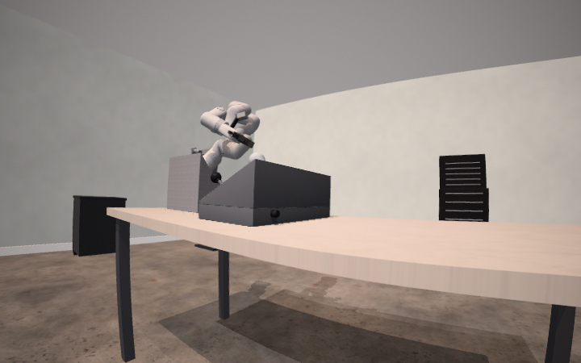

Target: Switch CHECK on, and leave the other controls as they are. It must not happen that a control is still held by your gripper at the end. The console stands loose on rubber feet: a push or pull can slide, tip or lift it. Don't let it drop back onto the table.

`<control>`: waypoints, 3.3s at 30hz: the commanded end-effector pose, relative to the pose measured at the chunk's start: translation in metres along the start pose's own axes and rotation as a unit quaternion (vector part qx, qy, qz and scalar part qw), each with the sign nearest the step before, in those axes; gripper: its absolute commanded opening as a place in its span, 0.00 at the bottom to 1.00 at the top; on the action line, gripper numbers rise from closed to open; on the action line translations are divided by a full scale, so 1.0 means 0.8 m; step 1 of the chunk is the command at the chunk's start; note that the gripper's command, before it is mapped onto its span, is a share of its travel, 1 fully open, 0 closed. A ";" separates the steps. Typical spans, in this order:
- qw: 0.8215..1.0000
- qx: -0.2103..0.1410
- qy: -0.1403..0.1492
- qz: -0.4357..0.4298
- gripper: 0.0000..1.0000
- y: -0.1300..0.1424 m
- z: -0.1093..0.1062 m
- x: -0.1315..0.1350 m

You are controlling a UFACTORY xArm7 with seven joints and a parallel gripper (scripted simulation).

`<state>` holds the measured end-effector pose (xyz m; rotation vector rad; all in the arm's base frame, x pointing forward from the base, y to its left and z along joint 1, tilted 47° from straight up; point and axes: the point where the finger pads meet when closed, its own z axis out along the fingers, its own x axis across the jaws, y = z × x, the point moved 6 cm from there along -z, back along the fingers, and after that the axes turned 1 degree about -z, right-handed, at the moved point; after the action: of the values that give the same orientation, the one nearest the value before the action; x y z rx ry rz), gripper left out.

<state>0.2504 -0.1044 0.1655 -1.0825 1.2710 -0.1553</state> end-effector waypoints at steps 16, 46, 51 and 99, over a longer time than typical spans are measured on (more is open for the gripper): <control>1.000 0.000 0.001 -0.001 1.00 -0.001 -0.001 0.001; 0.984 0.043 0.175 0.001 1.00 0.086 -0.091 0.136; 0.984 0.043 0.175 0.001 1.00 0.086 -0.091 0.136; 0.984 0.043 0.175 0.001 1.00 0.086 -0.091 0.136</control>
<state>0.1984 -0.1764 0.0474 -1.0065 1.5632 -0.4060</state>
